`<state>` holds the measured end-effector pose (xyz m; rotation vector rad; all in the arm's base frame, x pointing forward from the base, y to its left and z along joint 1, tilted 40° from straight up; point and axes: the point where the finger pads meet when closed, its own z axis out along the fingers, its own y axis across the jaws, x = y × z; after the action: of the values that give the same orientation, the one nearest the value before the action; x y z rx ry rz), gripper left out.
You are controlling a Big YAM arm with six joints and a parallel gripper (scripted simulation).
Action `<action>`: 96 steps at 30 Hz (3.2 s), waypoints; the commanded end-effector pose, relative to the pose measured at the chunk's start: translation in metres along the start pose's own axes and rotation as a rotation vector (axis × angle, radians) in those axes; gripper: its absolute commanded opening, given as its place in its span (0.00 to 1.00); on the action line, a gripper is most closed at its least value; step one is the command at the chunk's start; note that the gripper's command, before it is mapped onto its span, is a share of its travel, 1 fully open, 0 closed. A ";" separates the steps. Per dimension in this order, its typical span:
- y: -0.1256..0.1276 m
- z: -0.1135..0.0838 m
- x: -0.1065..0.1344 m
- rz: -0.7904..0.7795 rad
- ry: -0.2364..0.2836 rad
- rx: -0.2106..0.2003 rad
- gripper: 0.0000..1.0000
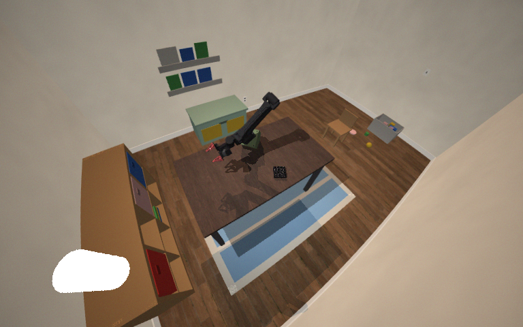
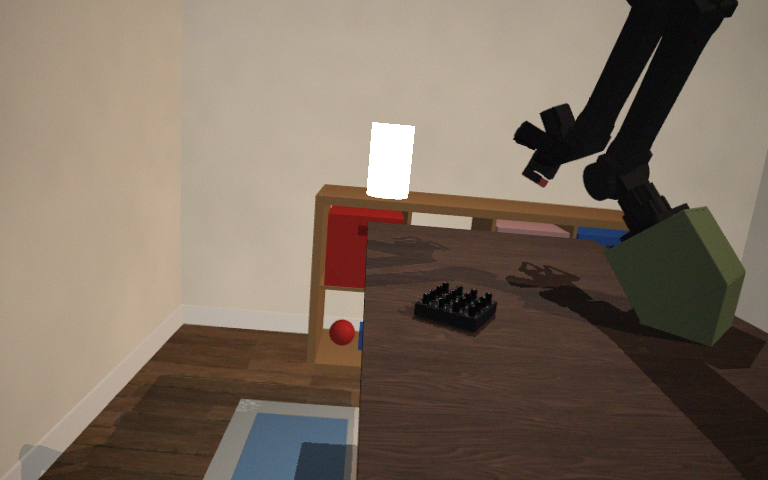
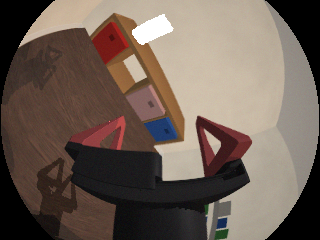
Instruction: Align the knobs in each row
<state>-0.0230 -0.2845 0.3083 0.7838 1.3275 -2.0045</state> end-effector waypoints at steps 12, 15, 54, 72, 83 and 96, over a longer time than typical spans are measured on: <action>-0.002 0.001 -0.002 0.001 -0.005 0.004 1.00; -0.002 0.001 -0.002 0.001 -0.005 0.004 1.00; 0.040 0.037 -0.125 0.251 -0.172 -0.279 1.00; 0.077 0.036 -0.190 0.374 -0.238 -0.468 1.00; 0.102 0.027 -0.234 0.446 -0.267 -0.605 1.00; 0.128 0.009 -0.284 0.523 -0.300 -0.754 1.00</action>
<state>0.2365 -0.2921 0.4066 0.4066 1.4286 -1.0868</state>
